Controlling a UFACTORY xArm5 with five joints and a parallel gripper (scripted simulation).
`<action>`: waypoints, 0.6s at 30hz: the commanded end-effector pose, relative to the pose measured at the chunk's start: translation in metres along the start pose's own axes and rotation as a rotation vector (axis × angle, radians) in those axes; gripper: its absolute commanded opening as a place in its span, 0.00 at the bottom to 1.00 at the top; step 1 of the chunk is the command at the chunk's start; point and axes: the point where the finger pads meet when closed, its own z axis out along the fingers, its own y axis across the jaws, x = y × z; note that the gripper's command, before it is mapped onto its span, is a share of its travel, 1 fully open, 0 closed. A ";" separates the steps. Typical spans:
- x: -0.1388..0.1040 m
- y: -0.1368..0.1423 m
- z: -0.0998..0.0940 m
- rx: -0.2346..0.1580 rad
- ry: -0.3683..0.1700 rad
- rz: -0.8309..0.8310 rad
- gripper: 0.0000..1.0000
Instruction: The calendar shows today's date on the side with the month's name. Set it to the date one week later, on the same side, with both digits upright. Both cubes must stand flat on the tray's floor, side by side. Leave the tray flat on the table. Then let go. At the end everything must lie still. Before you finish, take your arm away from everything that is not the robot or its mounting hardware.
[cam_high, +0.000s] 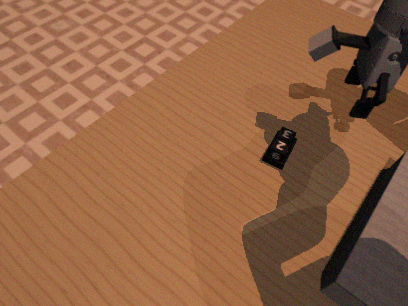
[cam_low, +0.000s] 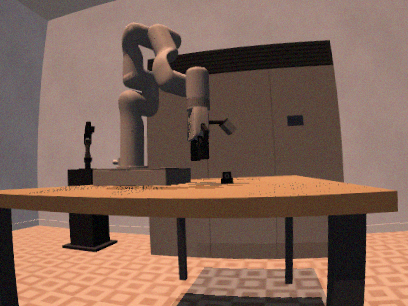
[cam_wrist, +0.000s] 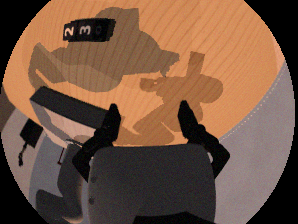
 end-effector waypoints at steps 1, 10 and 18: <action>0.001 0.001 -0.001 -0.003 0.002 0.000 1.00; 0.001 0.001 -0.001 -0.003 0.002 -0.004 1.00; 0.002 0.000 -0.002 -0.003 0.002 -0.054 1.00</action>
